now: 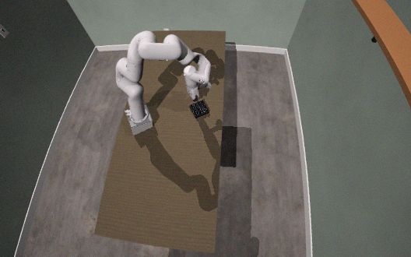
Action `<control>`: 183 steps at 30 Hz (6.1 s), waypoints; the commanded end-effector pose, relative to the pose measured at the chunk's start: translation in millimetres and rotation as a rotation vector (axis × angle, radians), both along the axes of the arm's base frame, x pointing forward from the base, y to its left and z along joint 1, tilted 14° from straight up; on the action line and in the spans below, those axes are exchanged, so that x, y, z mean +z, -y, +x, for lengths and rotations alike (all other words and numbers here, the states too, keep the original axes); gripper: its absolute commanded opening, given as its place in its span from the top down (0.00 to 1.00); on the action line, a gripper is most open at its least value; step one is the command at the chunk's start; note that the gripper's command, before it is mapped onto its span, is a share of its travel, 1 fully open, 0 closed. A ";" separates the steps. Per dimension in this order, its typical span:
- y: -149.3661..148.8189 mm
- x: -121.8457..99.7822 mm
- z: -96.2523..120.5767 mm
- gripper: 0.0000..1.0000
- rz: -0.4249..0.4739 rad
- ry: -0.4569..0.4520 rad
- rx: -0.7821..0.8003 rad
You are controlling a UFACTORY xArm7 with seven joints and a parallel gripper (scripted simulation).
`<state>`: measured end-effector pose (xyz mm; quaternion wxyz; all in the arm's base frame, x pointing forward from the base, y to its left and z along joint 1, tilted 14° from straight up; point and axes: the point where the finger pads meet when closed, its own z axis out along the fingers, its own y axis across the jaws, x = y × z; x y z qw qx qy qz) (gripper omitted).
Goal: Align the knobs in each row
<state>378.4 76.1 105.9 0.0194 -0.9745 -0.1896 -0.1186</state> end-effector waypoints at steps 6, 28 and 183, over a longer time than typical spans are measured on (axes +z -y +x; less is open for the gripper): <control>0.0 1.0 0.8 0.81 0.001 0.002 0.000; -0.2 -2.1 1.5 0.81 0.002 0.001 0.000; -3.3 -54.4 13.1 0.81 0.002 0.001 -0.001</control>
